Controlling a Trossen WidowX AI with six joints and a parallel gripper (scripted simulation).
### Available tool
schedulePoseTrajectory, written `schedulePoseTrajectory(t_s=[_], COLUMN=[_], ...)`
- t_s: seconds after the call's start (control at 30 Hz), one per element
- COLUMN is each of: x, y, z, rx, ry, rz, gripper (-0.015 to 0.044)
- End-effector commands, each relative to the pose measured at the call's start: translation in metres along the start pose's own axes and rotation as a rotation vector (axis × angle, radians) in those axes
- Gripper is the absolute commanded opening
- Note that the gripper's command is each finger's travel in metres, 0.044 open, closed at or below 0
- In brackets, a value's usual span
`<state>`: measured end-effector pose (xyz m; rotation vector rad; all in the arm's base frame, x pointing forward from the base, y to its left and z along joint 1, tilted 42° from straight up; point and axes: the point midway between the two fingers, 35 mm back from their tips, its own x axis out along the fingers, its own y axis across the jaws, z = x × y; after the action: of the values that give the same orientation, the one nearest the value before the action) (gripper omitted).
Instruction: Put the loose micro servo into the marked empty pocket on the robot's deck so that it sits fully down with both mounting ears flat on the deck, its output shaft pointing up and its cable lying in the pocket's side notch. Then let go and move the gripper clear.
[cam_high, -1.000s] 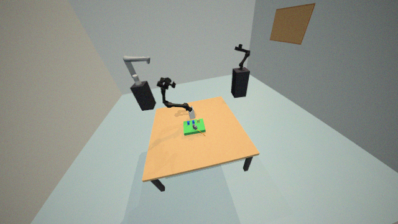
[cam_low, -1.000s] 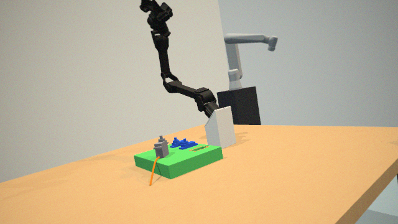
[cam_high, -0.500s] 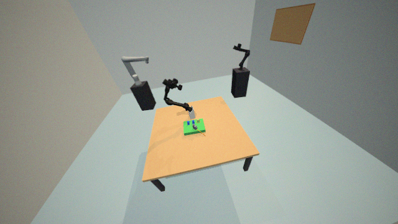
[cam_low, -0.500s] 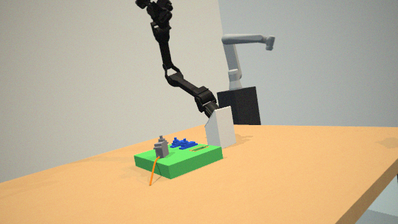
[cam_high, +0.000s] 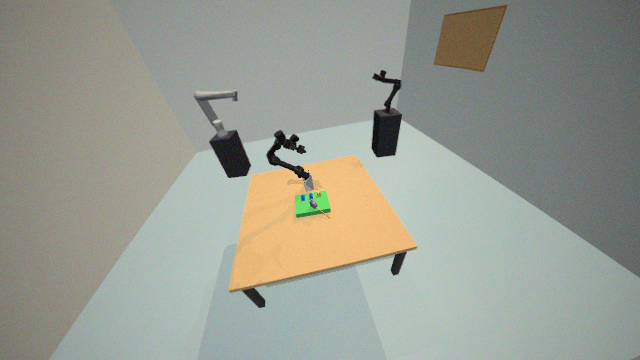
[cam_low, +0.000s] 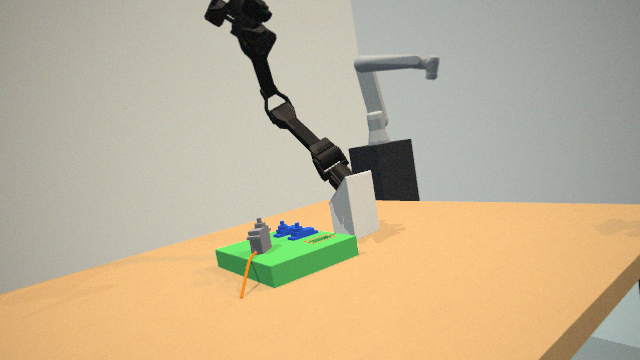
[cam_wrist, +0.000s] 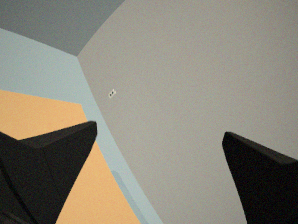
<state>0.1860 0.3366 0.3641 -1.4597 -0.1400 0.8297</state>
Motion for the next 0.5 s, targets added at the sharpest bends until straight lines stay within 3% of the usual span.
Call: schedulePoseTrajectory(t_s=[0.0,0.47], x=[0.028,0.094], y=[0.02,0.087], z=[-0.02,-0.104], rx=[0.051,0.233], ry=[0.099,0.446], rz=[0.069,0.249], gripper=[0.044,0.044])
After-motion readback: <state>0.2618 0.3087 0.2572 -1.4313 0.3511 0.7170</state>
